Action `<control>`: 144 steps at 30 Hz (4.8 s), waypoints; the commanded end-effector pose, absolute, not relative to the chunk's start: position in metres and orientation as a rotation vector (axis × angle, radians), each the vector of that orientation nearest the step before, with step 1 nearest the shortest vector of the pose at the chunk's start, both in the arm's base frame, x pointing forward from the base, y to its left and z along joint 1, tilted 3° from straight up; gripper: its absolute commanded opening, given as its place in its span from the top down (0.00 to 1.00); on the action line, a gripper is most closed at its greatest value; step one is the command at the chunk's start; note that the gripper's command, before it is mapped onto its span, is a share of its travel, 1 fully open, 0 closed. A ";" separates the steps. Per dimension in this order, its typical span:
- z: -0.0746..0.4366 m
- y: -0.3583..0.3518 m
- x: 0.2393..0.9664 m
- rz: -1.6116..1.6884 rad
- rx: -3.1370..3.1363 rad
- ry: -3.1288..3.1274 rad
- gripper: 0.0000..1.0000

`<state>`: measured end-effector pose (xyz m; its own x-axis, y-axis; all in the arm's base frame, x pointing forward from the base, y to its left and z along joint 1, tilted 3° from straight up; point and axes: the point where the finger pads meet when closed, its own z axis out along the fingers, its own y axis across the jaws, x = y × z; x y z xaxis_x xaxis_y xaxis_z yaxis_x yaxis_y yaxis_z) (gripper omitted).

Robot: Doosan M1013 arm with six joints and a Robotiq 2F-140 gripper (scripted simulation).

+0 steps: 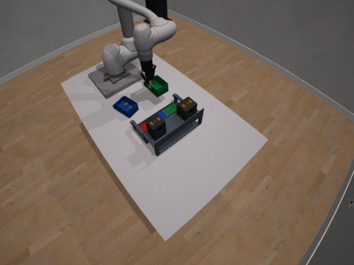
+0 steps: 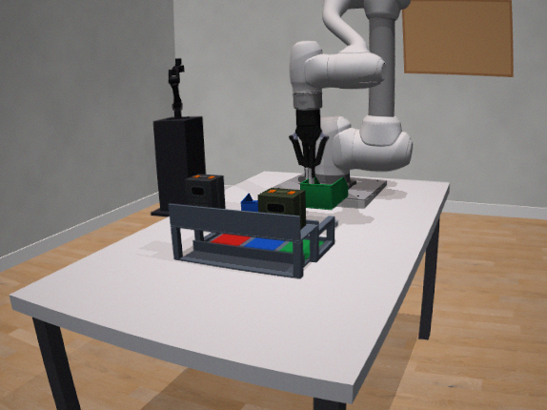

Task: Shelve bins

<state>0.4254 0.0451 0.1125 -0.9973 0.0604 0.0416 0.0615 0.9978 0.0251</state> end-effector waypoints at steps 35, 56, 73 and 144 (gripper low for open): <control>0.087 0.045 0.444 -0.041 -0.093 -3.099 0.90; 0.056 0.045 0.465 -0.041 -0.093 -3.099 0.90; 0.056 0.044 0.465 -0.041 -0.093 -3.096 0.90; 0.067 0.043 0.477 -0.051 -0.082 -2.859 0.90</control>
<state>0.4767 0.0435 0.0665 -0.9590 0.0513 0.2786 0.0611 0.9978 0.0265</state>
